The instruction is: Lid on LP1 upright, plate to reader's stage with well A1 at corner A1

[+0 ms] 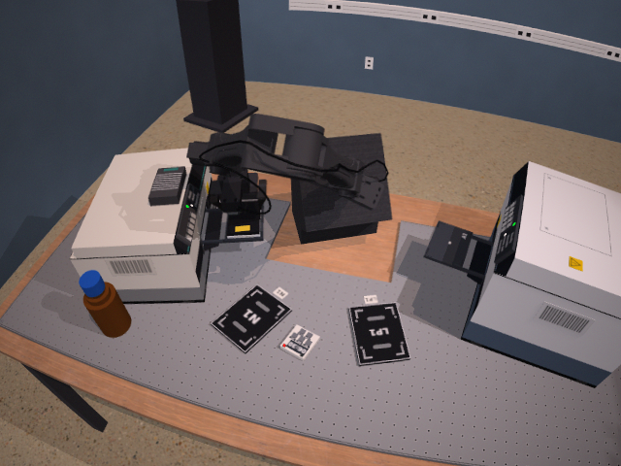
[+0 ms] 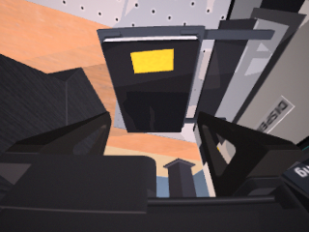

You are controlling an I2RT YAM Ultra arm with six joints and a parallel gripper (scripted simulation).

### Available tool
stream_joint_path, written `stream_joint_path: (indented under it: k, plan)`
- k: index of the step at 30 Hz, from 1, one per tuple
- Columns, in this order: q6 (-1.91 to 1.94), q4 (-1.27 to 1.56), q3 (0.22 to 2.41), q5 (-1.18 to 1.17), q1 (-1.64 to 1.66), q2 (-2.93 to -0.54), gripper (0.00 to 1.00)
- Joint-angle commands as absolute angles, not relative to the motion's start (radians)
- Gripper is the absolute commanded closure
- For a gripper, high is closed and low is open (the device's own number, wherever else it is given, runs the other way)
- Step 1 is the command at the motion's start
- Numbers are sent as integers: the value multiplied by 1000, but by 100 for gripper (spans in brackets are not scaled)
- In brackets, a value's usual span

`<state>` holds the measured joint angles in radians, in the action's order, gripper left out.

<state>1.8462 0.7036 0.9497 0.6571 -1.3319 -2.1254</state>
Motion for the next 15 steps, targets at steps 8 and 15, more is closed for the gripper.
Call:
stream_joint_path:
  k: [8,15]
  plan:
    - [2050,824,1014,787,-1452,-2207,0]
    - [2050,820,999,779,-1447,-2199,0]
